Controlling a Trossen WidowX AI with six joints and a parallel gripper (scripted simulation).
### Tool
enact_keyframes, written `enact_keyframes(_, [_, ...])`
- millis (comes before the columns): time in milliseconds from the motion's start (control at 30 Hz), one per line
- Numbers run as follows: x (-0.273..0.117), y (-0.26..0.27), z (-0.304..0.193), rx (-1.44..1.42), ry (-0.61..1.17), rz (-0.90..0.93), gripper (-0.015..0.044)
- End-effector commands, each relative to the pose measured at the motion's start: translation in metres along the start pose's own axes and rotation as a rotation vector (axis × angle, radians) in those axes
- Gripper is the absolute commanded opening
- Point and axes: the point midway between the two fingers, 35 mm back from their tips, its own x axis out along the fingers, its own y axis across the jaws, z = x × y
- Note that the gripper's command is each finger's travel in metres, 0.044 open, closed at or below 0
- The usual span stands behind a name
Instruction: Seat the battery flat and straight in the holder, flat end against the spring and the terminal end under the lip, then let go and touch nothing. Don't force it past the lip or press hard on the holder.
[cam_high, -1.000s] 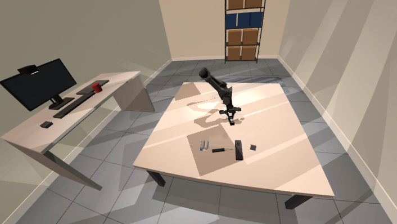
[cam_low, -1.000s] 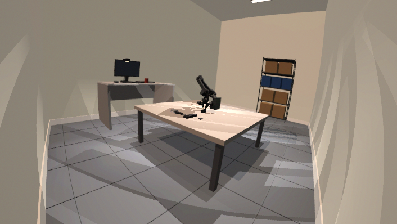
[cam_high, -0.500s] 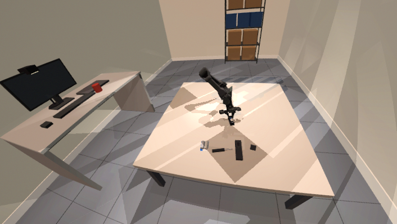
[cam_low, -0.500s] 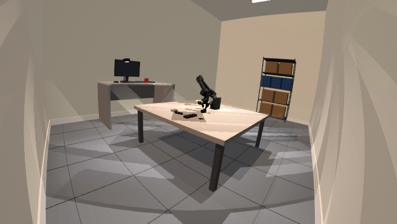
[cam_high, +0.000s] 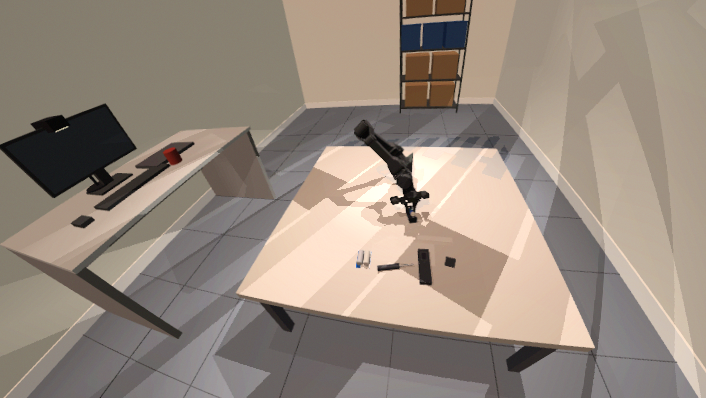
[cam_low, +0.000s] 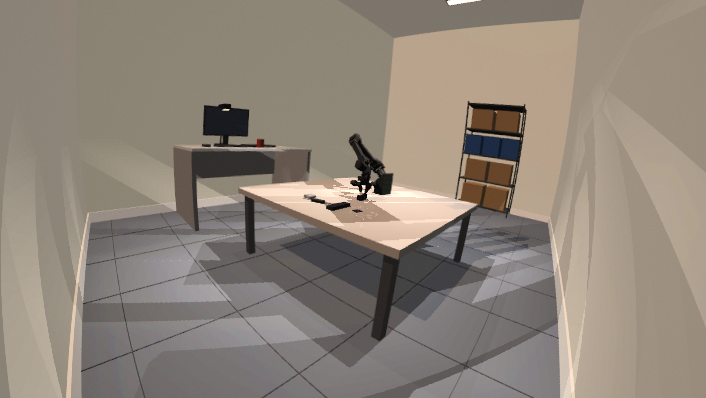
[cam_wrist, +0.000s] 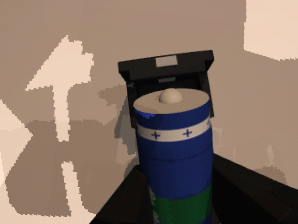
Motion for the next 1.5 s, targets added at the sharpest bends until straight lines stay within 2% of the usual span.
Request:
enact_keyframes(0, [0.0027, 0.0054, -0.0052, -0.025, 0.034, 0.017, 0.0082])
enact_keyframes(1467, [0.0118, 0.0036, 0.0004, 0.028, 0.254, 0.042, 0.0082])
